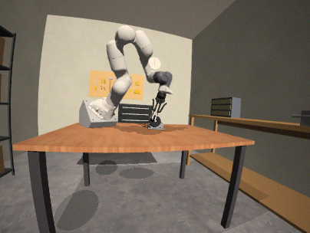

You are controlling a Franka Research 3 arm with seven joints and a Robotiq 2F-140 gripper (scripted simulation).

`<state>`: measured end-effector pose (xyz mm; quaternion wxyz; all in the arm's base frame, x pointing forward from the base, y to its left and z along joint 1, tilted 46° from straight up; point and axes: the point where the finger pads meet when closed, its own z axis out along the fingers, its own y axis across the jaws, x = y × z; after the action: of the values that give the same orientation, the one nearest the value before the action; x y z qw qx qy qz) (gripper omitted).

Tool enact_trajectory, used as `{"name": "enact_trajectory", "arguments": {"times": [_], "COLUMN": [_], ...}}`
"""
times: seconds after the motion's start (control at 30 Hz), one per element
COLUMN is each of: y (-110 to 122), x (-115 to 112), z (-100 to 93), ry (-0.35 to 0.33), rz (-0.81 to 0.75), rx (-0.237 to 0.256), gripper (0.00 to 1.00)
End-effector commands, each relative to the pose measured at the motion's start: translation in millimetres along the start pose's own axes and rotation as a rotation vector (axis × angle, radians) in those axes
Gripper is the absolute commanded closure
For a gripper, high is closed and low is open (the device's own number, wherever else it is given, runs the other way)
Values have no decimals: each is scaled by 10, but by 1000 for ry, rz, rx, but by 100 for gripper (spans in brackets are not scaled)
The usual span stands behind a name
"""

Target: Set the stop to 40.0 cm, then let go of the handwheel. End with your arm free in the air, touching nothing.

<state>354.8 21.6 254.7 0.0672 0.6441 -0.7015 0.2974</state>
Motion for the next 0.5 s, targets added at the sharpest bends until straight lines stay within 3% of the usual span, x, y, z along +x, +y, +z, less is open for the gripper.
{"name": "enact_trajectory", "arguments": {"times": [0.0, 0.47], "y": [-29, -96], "x": [-2, -2], "z": [-27, -55], "ry": [-2, -2], "rz": [-2, -2], "rx": [2, 2], "gripper": [96, 96]}}
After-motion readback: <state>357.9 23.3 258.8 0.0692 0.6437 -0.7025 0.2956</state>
